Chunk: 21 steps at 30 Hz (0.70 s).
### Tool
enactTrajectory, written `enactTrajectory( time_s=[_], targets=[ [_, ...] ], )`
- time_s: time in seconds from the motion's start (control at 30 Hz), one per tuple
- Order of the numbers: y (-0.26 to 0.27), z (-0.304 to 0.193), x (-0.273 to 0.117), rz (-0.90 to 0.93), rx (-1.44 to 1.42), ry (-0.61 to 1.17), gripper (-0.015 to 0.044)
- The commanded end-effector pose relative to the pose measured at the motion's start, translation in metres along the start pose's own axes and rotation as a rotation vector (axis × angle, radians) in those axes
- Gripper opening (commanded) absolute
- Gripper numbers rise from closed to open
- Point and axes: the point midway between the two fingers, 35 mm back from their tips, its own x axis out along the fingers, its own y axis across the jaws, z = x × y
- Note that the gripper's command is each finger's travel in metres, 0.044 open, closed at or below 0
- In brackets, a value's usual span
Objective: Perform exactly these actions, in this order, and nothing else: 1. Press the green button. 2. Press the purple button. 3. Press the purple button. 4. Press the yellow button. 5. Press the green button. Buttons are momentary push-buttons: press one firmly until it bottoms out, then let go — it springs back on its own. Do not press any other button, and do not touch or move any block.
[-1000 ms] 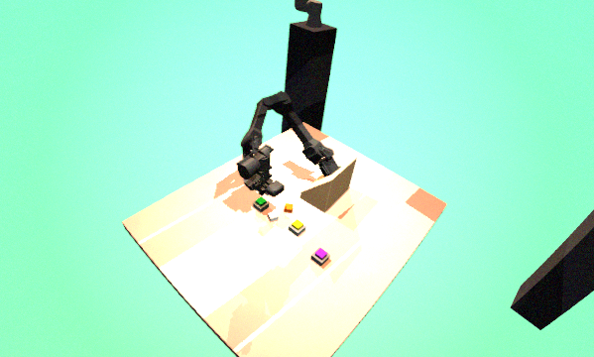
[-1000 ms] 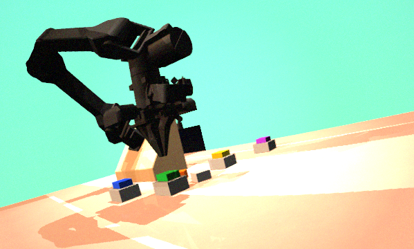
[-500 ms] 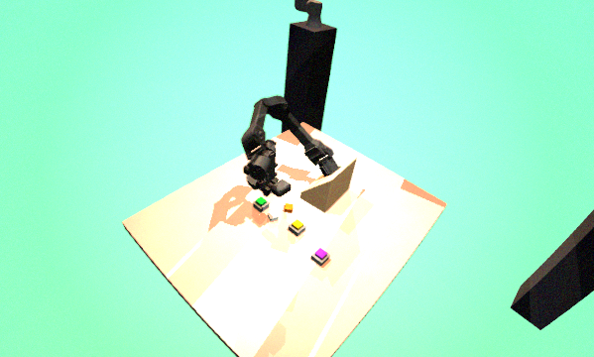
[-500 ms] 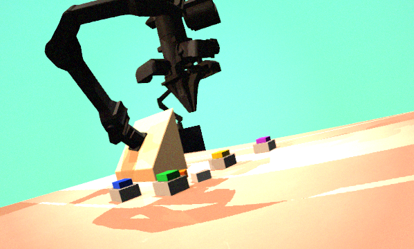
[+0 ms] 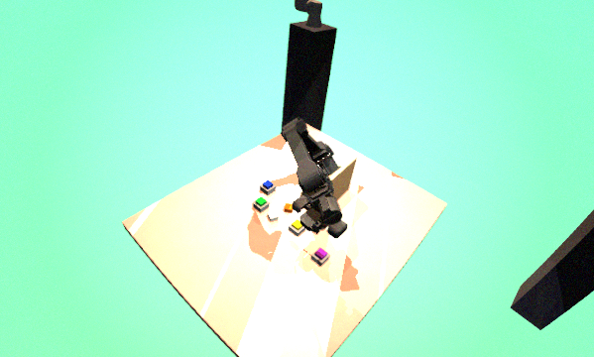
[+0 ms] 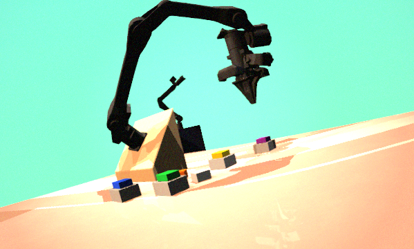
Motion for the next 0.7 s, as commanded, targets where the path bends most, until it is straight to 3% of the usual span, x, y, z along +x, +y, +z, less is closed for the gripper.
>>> enactTrajectory(
  time_s=[0.0, 0.23, 0.4, 0.67],
  targets=[
    [0.031, -0.013, 0.009, -0.014, 0.005, 0.008, 0.0020],
    [0.031, -0.013, 0.012, -0.014, 0.005, 0.008, 0.0020],
    [0.030, -0.013, 0.069, -0.016, 0.005, 0.007, 0.0020],
    [0.029, -0.013, 0.077, -0.016, 0.005, 0.007, 0.0020]
  ],
)
